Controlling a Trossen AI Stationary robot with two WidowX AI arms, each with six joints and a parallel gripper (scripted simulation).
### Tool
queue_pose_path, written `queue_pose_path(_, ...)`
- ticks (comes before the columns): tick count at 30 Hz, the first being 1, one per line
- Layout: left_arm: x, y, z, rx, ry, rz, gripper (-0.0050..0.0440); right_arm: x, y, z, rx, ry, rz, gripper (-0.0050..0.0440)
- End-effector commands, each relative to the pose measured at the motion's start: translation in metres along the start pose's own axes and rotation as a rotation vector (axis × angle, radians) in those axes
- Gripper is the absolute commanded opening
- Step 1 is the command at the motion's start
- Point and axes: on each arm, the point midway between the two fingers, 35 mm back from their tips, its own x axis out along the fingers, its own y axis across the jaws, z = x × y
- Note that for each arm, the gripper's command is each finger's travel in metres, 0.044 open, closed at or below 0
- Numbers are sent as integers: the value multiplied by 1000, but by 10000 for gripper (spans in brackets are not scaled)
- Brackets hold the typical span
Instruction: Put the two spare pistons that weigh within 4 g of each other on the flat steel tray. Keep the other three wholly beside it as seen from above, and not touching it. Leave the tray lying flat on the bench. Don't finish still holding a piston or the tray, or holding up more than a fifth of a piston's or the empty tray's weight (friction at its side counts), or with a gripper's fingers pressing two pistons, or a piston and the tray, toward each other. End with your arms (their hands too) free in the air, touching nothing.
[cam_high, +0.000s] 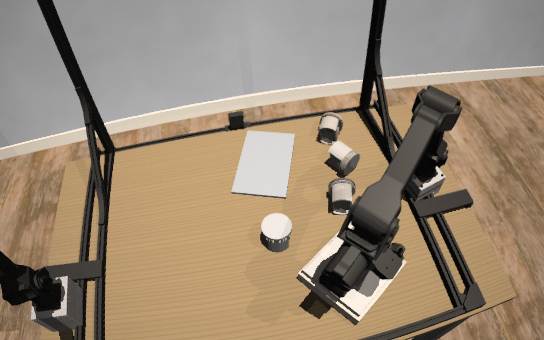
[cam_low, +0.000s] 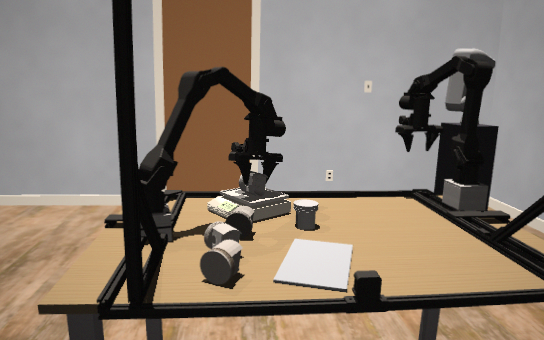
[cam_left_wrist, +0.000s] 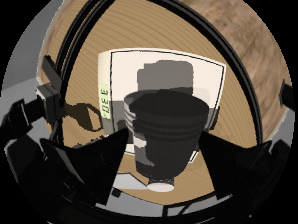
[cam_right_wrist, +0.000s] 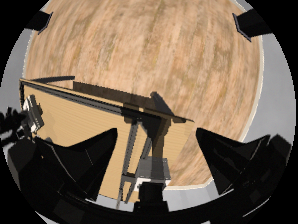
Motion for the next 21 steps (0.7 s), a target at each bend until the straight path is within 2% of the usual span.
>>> queue_pose_path(1, 8, 3, -1, -3, 6, 16, 378, 0, 0, 0, -1, 0, 2, 440)
queue_pose_path(2, 8, 3, -1, -3, 6, 16, 158, 0, 0, 0, -1, 0, 2, 440)
queue_pose_path(21, 8, 3, -1, -3, 6, 16, 158, 0, 0, 0, -1, 0, 2, 440)
